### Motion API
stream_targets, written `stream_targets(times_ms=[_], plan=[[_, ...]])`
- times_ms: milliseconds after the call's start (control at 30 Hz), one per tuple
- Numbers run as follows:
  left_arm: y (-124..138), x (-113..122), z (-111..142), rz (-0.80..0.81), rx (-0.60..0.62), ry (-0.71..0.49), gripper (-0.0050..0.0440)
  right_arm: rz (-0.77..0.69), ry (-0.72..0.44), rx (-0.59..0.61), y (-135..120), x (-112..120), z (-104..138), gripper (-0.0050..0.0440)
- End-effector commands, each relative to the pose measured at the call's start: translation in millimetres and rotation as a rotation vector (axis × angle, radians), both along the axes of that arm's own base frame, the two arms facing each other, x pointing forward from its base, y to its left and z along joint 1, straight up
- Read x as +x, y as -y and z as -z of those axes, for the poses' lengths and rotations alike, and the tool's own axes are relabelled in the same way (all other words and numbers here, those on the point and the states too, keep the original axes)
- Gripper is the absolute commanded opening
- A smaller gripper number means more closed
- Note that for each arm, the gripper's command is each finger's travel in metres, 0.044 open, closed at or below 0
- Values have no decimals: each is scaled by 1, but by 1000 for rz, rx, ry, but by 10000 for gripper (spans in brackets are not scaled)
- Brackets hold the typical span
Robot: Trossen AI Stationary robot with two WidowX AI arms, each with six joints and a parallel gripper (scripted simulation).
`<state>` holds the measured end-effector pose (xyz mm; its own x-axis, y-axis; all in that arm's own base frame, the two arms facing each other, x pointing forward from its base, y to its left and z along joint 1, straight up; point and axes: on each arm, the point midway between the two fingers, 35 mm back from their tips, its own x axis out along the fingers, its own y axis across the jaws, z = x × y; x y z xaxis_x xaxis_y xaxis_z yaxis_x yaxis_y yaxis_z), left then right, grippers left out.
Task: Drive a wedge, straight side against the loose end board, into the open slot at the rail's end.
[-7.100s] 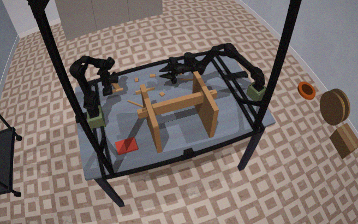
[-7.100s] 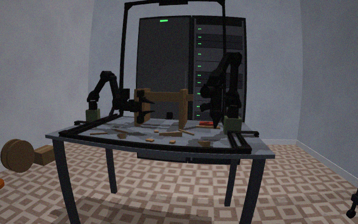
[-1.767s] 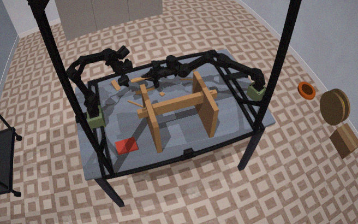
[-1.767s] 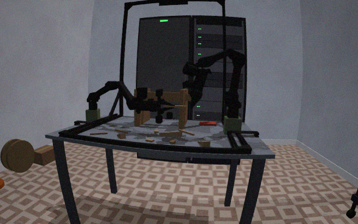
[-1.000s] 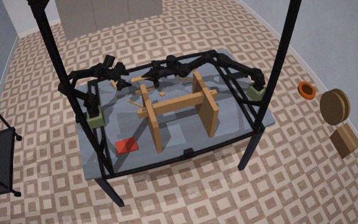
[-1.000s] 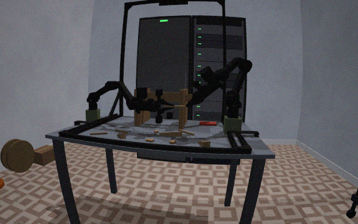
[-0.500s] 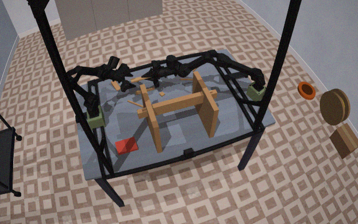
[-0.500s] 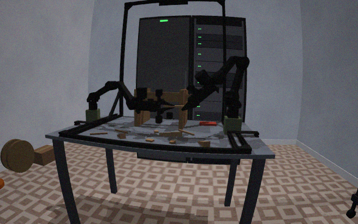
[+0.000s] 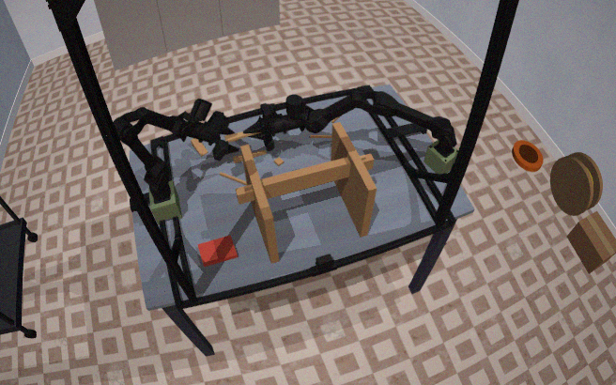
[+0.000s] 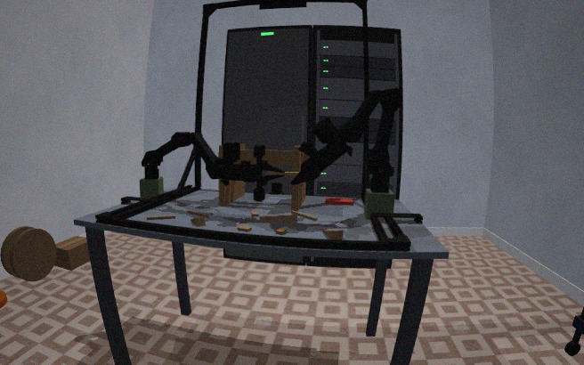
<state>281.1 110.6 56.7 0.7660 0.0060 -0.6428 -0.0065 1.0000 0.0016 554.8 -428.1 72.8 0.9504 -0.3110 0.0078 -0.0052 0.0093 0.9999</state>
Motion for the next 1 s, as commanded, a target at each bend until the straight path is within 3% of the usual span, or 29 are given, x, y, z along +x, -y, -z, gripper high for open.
stream_targets(times_ms=[0,167,967], plan=[[0,0,-1,0,2,2,344,-1,2,-2,0,0,-1,0],[0,0,-1,0,2,2,224,-1,2,-2,0,0,-1,0],[0,0,-1,0,2,2,73,-1,2,-2,0,0,-1,0]])
